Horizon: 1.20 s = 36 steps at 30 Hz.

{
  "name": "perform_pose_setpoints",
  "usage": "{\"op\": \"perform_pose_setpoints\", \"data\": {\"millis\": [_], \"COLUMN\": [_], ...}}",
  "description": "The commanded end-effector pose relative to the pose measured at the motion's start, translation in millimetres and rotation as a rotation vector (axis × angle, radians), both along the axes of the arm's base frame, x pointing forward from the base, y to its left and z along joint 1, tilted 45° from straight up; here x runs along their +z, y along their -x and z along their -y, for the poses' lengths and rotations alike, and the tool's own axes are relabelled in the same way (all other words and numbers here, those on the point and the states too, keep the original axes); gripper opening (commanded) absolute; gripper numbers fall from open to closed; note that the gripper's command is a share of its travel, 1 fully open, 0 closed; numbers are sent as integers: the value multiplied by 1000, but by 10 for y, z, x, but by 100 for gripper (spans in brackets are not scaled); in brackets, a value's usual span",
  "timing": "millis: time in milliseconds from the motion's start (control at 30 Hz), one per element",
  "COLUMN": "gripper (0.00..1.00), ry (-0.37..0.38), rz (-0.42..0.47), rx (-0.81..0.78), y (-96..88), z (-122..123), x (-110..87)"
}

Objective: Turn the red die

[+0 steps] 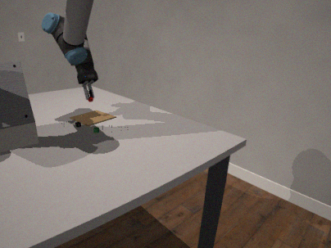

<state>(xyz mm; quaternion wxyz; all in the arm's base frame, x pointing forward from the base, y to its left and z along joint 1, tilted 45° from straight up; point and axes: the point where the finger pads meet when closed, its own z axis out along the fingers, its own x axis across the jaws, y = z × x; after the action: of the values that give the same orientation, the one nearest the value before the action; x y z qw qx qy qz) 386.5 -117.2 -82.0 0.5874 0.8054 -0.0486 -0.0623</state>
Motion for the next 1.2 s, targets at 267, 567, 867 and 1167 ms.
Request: {"op": "perform_pose_setpoints", "data": {"millis": [267,567,867,1167], "gripper": [34,34,34,34], "ry": [-167,-215,-235,-362], "rz": [25,36,37,51], "rx": [-5,7,3,-11], "y": [0,-24,-18,-2], "z": [5,4,14,29], "x": [15,38,50,49]}}
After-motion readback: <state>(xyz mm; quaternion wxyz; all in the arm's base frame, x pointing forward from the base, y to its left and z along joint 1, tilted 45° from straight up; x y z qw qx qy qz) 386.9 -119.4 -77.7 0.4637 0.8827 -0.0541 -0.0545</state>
